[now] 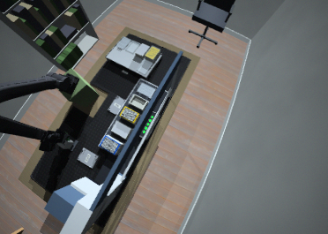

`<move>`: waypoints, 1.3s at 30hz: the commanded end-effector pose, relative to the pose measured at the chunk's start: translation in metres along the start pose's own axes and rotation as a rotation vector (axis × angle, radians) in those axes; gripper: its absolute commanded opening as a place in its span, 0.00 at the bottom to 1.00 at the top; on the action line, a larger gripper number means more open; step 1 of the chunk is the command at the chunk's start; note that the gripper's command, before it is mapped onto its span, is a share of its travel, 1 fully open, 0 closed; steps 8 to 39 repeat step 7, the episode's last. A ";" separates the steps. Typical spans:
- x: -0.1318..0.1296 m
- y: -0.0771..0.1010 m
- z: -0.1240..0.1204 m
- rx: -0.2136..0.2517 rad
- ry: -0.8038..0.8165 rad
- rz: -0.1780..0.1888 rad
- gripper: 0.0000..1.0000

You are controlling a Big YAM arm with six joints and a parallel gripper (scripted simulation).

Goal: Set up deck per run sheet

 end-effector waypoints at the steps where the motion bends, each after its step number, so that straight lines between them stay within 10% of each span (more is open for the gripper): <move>1: -0.008 0.004 0.019 -0.039 -0.003 -0.006 0.00; 39: -0.009 0.003 0.020 -0.038 -0.004 -0.007 0.00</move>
Point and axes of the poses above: the point where the finger pads meet when closed, its own y axis back along the fingers, its own x axis across the jaws, z = x × y, the point moved 10 cm from there along y, back along the fingers, and after that the axes turned 15 degrees about y, right-handed, at the moved point
